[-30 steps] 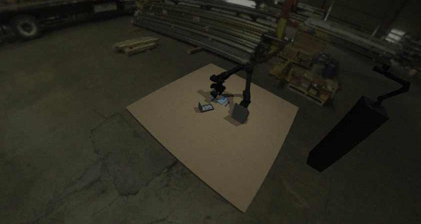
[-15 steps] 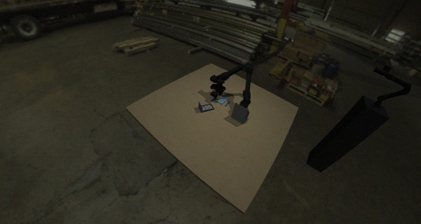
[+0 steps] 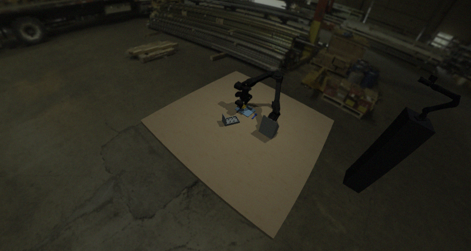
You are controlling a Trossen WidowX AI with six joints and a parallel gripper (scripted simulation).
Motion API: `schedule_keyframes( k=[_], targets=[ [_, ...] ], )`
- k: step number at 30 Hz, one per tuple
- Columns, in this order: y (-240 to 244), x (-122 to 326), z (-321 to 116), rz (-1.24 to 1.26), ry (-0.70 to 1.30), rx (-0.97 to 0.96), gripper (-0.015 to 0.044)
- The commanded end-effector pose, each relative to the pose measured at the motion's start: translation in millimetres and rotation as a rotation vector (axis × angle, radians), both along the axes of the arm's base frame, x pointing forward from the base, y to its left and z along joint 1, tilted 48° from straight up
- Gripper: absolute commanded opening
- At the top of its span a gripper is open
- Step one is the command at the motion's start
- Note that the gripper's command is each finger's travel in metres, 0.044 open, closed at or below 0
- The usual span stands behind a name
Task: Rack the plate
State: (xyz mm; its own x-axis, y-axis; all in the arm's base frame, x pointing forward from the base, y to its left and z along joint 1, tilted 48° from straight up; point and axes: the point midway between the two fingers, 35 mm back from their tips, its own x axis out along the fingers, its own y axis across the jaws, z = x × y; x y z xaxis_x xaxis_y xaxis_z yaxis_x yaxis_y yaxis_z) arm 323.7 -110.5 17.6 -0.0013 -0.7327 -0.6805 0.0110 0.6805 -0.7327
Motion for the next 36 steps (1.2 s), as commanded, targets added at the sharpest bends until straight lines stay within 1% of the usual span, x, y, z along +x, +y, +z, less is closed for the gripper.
schedule_keyframes(
  k=[1,27,31,36],
  targets=[
    [15,4,12,-0.001,-0.007,0.011,0.0002],
    [110,13,93,0.001,0.000,0.000,0.0000],
    [116,10,91,-0.012,-0.015,0.000,0.0000],
    [144,-12,63,-0.116,-0.127,0.011,0.0000]
  ],
)
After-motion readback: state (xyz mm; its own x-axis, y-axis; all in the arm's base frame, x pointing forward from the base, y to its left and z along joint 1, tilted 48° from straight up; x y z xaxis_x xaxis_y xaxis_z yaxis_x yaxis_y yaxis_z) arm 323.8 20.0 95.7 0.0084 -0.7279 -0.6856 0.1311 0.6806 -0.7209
